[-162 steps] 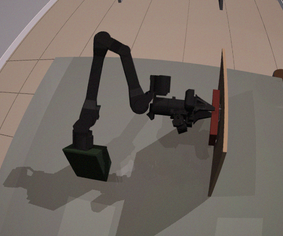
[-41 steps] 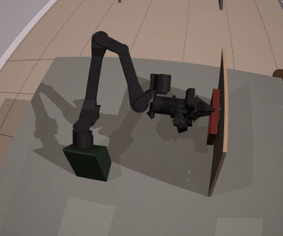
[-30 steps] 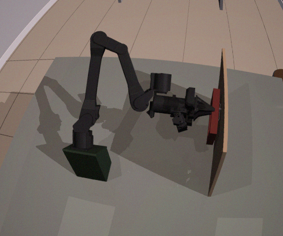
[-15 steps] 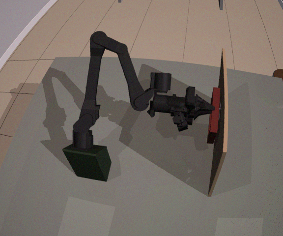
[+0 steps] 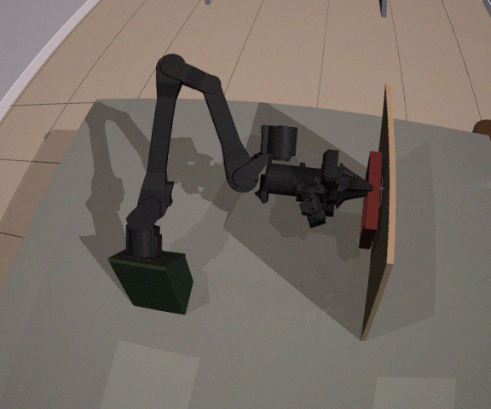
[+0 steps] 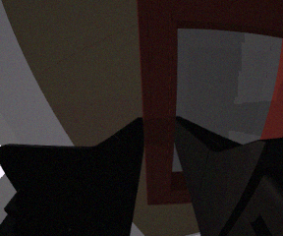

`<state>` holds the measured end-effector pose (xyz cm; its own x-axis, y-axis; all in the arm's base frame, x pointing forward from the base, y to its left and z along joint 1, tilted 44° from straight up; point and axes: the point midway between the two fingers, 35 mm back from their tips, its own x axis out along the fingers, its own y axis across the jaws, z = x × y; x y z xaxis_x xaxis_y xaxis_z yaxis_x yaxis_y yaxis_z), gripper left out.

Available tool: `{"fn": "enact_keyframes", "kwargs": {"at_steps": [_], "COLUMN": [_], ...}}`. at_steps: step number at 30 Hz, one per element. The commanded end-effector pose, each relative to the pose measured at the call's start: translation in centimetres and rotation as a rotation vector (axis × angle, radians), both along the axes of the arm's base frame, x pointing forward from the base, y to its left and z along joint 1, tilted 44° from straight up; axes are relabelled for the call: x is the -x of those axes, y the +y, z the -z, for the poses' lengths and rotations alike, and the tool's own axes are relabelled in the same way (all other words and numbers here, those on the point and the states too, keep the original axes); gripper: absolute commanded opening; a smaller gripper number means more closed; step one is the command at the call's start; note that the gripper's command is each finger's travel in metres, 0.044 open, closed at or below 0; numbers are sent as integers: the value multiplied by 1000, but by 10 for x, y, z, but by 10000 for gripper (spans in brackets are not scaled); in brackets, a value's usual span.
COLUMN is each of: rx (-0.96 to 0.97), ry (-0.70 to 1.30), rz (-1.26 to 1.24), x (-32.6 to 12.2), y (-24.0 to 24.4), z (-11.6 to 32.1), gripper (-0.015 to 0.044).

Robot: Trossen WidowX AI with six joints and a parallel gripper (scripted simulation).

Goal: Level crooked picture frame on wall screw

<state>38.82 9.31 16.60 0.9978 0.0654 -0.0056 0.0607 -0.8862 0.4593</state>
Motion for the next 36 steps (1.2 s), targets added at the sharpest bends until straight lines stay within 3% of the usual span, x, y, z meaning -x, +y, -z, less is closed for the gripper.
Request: {"fn": "enact_keyframes", "kwargs": {"at_steps": [1, 36], "rx": [-1, -1], "ry": [-5, -5], "rz": [5, 5], "x": [-1, 0], "y": [-1, 3], "z": [-2, 0], "gripper": [0, 0]}}
